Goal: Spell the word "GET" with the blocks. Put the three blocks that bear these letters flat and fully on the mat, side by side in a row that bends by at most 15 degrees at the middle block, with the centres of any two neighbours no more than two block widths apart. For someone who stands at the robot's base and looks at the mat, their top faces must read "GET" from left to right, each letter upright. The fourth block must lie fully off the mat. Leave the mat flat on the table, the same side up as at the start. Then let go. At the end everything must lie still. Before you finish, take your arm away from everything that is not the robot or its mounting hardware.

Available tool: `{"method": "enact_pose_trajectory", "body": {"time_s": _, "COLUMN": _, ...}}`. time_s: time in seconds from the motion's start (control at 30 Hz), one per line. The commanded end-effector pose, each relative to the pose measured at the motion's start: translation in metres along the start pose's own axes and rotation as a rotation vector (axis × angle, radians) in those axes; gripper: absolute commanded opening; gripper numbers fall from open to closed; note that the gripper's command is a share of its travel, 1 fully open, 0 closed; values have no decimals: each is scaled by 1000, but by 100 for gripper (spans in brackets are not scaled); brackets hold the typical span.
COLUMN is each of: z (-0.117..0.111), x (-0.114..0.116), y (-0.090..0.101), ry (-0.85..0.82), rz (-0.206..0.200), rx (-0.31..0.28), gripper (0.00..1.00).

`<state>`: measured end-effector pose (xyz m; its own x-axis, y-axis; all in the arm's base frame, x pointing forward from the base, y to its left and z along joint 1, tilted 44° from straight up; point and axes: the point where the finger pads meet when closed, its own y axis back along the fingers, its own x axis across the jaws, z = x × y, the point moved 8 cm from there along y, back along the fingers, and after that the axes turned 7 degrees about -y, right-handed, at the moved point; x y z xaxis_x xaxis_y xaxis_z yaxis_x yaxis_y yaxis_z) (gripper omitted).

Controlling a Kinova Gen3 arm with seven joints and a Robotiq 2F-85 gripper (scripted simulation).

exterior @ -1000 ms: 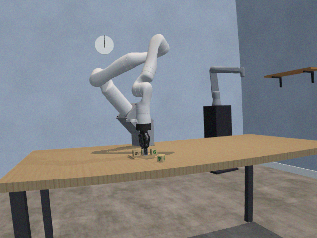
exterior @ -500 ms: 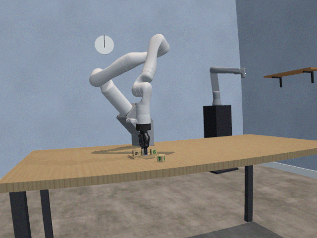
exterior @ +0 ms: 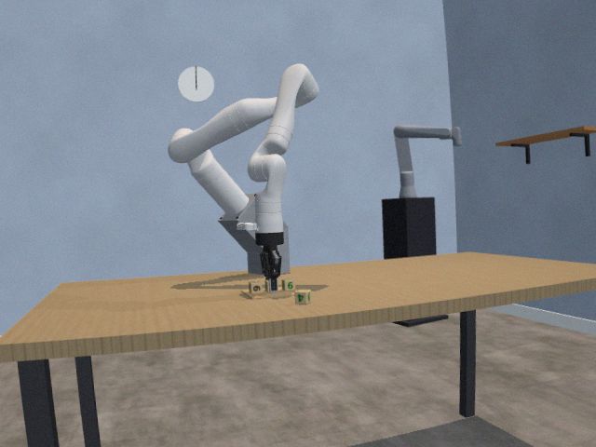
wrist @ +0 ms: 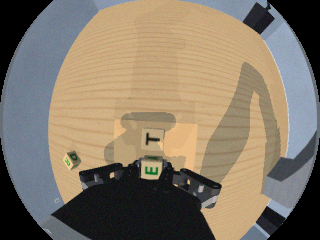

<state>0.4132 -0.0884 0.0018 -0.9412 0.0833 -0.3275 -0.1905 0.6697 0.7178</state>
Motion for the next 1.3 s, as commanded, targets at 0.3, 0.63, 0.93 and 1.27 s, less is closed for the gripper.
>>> {"method": "enact_pose_trajectory", "body": {"time_s": 0.3, "z": 0, "x": 0, "y": 1, "ry": 0, "rz": -1, "rx": -1, "gripper": 46}}
{"method": "enact_pose_trajectory", "body": {"time_s": 0.63, "z": 0, "x": 0, "y": 1, "ry": 0, "rz": -1, "rx": -1, "gripper": 46}}
{"method": "enact_pose_trajectory", "body": {"time_s": 0.93, "z": 0, "x": 0, "y": 16, "ry": 0, "rz": -1, "rx": -1, "gripper": 46}}
{"method": "enact_pose_trajectory", "body": {"time_s": 1.27, "z": 0, "x": 0, "y": 58, "ry": 0, "rz": -1, "rx": -1, "gripper": 46}}
